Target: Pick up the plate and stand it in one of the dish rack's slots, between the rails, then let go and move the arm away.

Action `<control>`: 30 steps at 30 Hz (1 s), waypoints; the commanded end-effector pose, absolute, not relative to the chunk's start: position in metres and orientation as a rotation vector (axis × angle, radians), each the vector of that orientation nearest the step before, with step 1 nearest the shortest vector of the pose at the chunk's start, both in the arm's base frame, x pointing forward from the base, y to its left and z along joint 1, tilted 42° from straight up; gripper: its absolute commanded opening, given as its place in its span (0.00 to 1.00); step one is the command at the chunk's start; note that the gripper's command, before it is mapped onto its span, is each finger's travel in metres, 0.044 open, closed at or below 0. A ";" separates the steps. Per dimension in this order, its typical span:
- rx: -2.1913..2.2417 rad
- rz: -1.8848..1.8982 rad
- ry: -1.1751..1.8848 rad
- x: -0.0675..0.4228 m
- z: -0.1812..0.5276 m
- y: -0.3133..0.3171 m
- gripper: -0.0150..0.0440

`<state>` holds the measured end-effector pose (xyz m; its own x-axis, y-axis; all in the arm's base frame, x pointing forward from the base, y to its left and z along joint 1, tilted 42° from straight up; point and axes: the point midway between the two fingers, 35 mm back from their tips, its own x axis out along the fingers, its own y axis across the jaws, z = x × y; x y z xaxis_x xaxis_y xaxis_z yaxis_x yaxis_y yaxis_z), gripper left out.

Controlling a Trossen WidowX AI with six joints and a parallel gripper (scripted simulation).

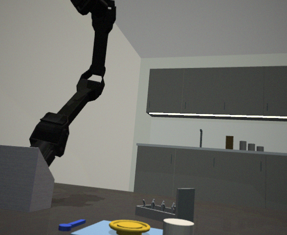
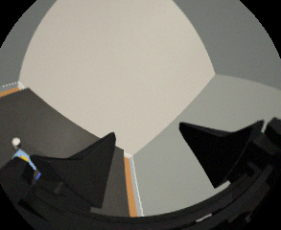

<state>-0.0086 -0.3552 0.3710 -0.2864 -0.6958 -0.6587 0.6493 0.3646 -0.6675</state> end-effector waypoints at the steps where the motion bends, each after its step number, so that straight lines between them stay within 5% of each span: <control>1: -0.046 -1.302 1.326 -0.007 0.370 -0.356 0.93; 30: 0.203 -0.332 1.424 0.192 0.163 -0.342 0.93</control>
